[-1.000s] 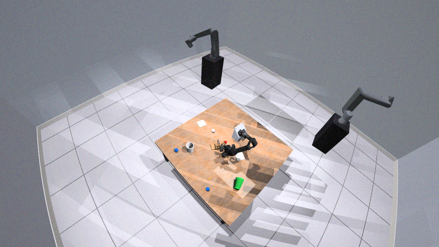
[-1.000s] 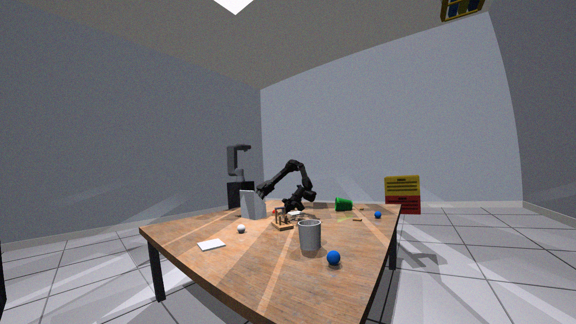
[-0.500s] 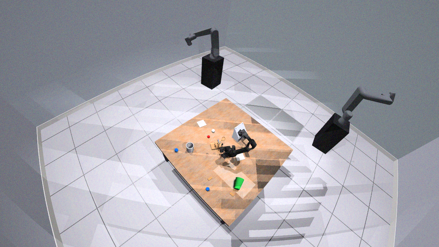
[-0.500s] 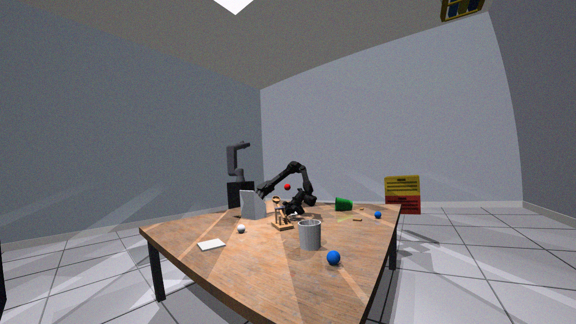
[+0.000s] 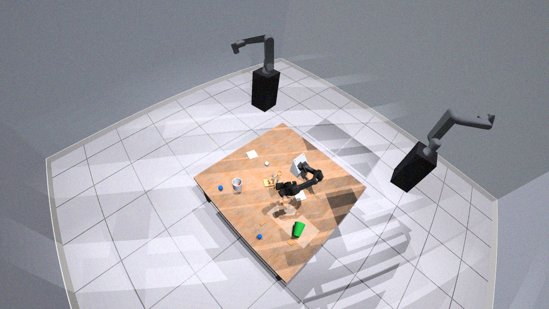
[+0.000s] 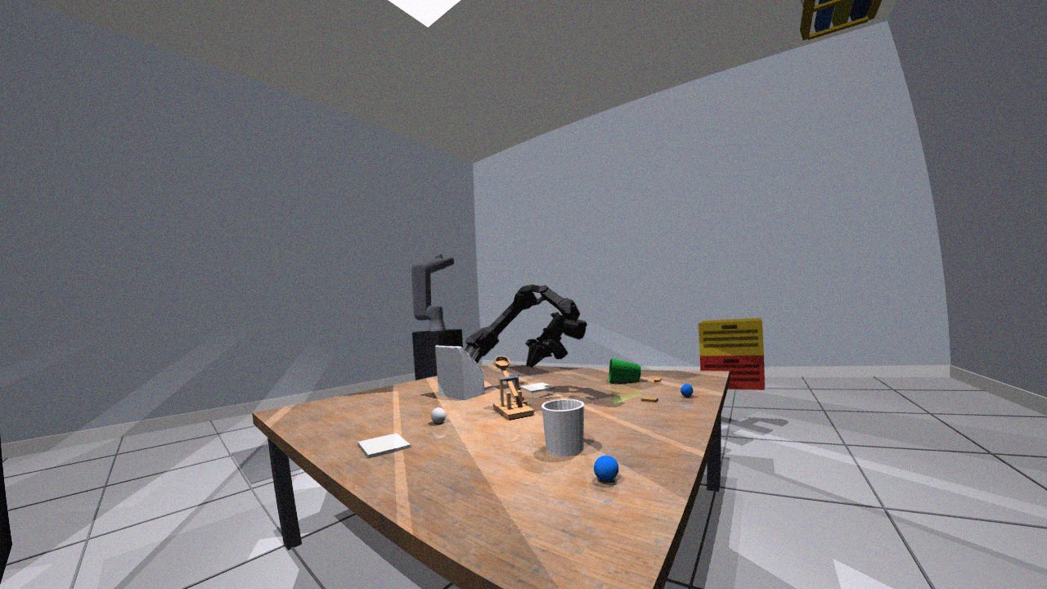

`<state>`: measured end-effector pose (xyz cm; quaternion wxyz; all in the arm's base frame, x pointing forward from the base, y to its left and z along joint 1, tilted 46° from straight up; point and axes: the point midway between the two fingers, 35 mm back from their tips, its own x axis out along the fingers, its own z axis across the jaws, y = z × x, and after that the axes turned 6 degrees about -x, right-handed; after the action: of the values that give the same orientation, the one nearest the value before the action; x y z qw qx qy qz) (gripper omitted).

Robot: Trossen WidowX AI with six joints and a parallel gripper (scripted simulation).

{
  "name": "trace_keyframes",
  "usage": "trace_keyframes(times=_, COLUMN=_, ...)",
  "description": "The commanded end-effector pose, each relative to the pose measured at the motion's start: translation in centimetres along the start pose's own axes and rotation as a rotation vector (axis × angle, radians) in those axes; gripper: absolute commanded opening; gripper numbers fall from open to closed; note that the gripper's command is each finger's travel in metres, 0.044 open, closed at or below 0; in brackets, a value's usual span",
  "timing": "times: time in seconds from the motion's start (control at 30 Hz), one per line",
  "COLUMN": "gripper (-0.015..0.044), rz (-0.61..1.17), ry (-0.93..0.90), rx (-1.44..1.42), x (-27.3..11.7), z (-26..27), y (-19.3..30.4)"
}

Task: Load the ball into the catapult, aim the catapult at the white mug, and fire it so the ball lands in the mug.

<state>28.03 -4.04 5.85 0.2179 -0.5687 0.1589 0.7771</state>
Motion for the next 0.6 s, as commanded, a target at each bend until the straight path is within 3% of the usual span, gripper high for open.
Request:
trace_keyframes(times=0.0, gripper=0.021, rz=-0.042, ry=0.018, rx=0.089, x=-0.1, z=-1.5, y=0.5)
trace_keyframes(times=0.3, gripper=0.044, rz=-0.164, ry=0.037, rx=0.3, x=0.0, z=-5.4, y=1.7)
trace_keyframes(times=0.57, gripper=0.044, rz=-0.3, ry=0.06, rx=0.516, x=-0.3, z=-9.9, y=3.1)
